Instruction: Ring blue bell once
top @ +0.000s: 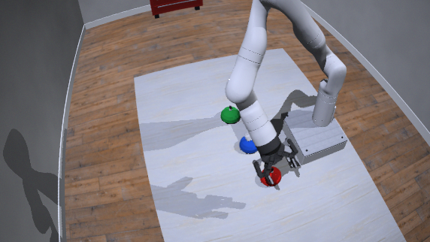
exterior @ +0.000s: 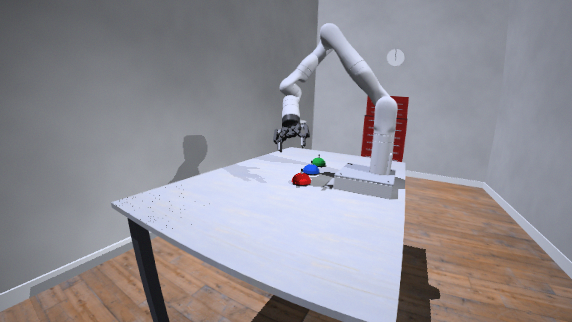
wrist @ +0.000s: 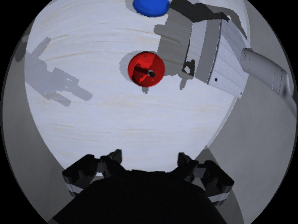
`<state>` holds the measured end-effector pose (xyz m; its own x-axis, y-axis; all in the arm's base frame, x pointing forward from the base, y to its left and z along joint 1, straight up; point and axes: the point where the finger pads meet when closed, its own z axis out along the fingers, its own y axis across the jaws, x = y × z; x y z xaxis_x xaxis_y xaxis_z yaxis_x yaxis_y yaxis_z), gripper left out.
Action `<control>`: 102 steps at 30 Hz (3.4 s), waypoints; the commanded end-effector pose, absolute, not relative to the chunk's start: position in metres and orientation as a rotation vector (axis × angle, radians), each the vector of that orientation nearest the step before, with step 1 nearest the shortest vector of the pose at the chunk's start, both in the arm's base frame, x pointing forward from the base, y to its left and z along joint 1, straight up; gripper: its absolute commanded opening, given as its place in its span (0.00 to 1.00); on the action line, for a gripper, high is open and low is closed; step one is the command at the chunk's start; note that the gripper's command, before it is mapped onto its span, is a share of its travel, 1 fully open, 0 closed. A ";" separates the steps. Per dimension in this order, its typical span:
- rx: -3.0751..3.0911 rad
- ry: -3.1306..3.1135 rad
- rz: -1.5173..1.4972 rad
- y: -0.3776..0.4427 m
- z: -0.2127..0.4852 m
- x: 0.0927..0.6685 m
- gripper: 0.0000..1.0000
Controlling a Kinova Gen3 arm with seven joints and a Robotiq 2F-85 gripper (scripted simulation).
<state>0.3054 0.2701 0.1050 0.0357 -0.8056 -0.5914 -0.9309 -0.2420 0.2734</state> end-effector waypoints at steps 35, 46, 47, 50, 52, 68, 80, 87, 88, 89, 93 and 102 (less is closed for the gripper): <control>-2.432 1.982 0.010 0.003 0.090 0.337 1.00; -2.432 1.982 0.010 0.003 0.090 0.337 0.00; -2.432 1.982 0.010 0.003 0.090 0.337 0.00; -2.432 1.982 0.010 0.003 0.090 0.337 0.00; -2.432 1.982 0.010 0.003 0.090 0.337 0.00; -2.432 1.982 0.010 0.003 0.090 0.337 0.00; -2.432 1.982 0.010 0.003 0.090 0.337 0.00; -2.432 1.982 0.010 0.003 0.090 0.337 0.00; -2.432 1.982 0.010 0.003 0.090 0.337 0.00; -2.432 1.982 0.010 0.003 0.090 0.337 0.00; -2.432 1.982 0.010 0.003 0.090 0.337 0.00; -2.432 1.982 0.010 0.003 0.090 0.337 0.00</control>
